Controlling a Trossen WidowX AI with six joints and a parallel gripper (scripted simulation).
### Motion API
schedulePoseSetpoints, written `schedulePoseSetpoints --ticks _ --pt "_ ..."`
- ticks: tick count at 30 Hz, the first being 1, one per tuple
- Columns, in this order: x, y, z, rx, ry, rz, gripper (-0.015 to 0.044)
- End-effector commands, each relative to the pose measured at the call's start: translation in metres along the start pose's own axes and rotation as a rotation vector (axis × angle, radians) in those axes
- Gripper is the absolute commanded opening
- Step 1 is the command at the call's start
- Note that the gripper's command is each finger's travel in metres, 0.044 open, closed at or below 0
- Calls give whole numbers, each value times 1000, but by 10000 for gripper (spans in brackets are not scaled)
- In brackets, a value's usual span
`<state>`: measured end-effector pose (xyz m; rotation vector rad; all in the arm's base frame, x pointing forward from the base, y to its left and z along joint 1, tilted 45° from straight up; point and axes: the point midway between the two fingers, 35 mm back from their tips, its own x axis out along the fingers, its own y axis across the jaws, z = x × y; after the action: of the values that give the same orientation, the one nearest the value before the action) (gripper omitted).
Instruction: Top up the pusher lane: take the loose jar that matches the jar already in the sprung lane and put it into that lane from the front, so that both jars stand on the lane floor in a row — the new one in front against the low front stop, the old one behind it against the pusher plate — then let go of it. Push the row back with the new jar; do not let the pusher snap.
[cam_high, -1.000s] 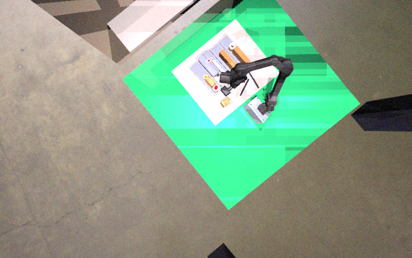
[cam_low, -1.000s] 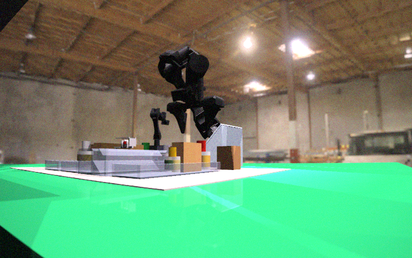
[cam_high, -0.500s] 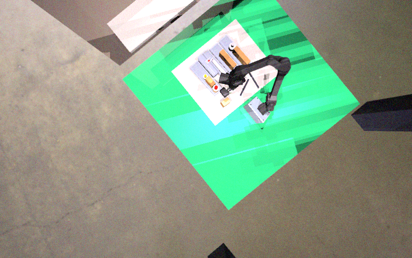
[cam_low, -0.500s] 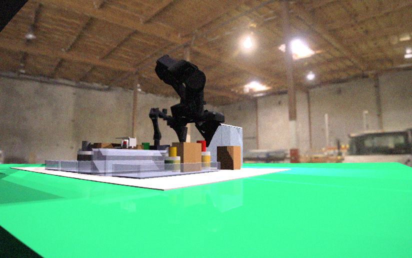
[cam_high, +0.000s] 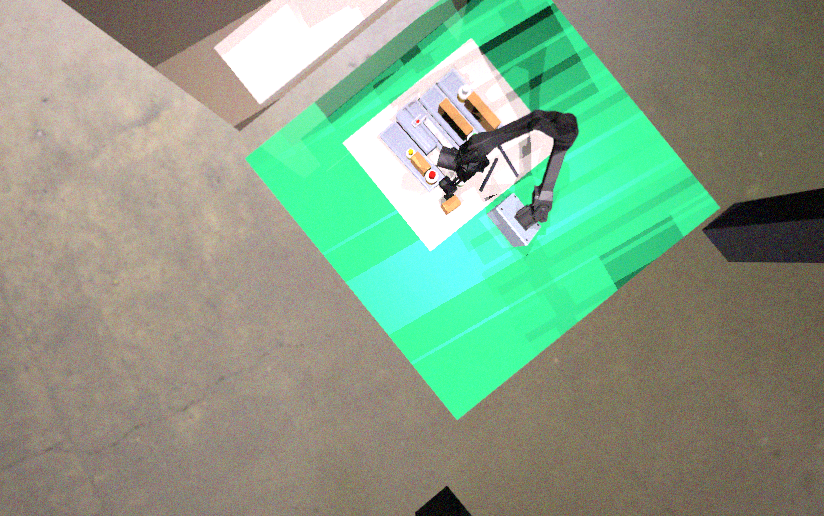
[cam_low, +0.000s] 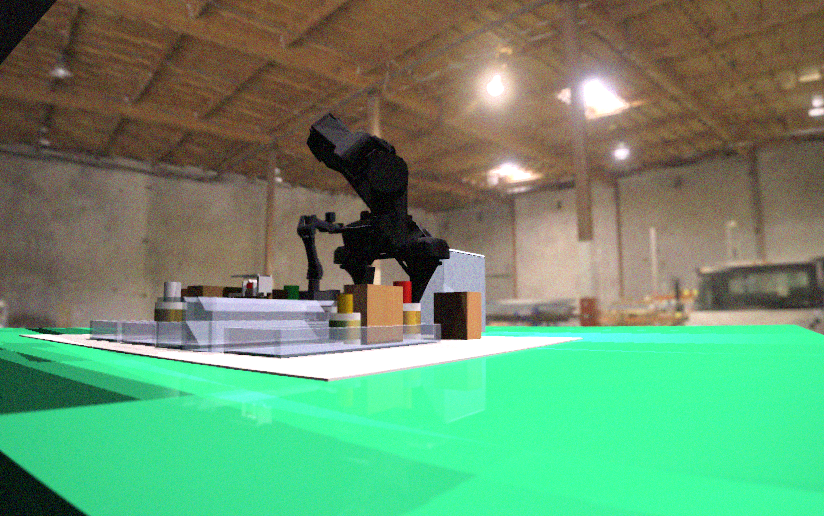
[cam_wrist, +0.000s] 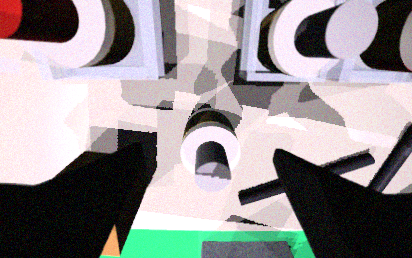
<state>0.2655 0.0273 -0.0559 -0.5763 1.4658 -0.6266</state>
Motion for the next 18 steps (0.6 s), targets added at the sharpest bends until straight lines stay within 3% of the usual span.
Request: schedulePoseSetpoints --ticks 1,9,18 --pt "9 -1 -3 -11 7 -8 440" --pt "19 -1 -4 -11 7 -9 440" --pt "19 -1 -4 -11 7 -9 204"
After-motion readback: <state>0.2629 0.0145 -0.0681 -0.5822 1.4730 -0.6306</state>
